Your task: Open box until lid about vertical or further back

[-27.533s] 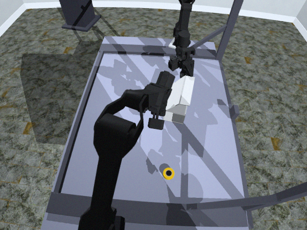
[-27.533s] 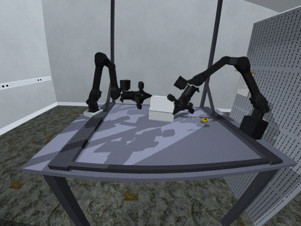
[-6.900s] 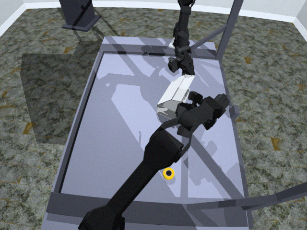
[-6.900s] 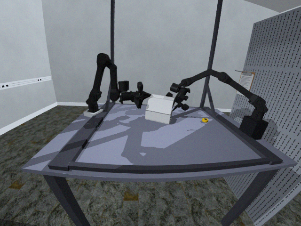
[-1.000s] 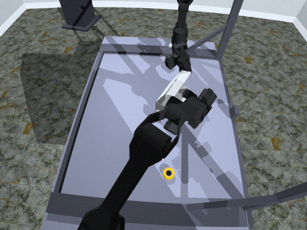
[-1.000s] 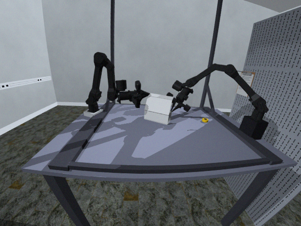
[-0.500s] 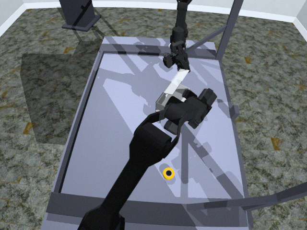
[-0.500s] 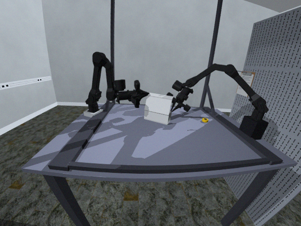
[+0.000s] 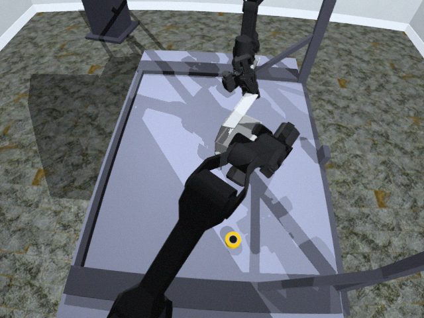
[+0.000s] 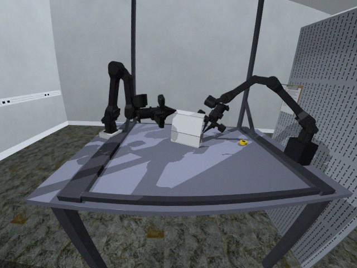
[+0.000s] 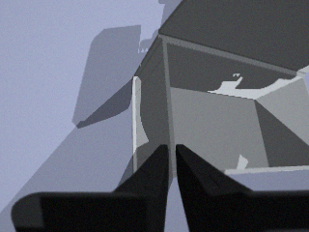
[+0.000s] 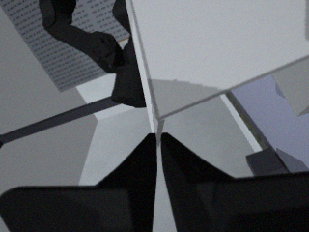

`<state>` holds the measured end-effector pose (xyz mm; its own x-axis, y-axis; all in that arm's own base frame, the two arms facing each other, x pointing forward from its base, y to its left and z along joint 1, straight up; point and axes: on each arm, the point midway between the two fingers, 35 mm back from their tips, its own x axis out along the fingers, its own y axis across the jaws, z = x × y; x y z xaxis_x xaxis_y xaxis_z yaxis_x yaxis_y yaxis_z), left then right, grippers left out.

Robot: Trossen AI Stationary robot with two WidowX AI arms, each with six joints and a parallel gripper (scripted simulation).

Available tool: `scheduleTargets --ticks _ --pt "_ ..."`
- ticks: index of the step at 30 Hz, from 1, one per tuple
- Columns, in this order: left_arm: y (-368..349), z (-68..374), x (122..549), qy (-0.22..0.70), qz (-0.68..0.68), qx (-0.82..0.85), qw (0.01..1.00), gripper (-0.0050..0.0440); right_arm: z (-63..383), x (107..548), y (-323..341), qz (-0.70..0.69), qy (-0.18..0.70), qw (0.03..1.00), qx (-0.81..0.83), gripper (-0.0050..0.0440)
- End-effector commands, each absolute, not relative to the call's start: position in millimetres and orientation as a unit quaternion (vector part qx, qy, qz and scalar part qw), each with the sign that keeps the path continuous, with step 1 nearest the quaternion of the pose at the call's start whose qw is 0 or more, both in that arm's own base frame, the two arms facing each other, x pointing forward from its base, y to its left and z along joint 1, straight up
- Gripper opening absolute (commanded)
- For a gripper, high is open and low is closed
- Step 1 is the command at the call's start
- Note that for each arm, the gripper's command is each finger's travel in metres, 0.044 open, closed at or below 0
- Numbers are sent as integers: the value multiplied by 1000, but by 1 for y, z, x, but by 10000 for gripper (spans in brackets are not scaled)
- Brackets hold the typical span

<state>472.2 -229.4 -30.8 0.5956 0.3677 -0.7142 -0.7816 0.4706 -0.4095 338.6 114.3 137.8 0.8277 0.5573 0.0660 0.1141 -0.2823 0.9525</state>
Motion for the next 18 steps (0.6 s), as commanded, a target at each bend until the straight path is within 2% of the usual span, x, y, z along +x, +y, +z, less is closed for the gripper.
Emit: scheduleTargets --ticks 1,18 --pt "-232 -20 475 274 348 -382 811 22 145 335 114 210 214 558 774 10" --pt "-232 -20 475 274 348 -382 811 22 148 333 101 212 213 558 774 10"
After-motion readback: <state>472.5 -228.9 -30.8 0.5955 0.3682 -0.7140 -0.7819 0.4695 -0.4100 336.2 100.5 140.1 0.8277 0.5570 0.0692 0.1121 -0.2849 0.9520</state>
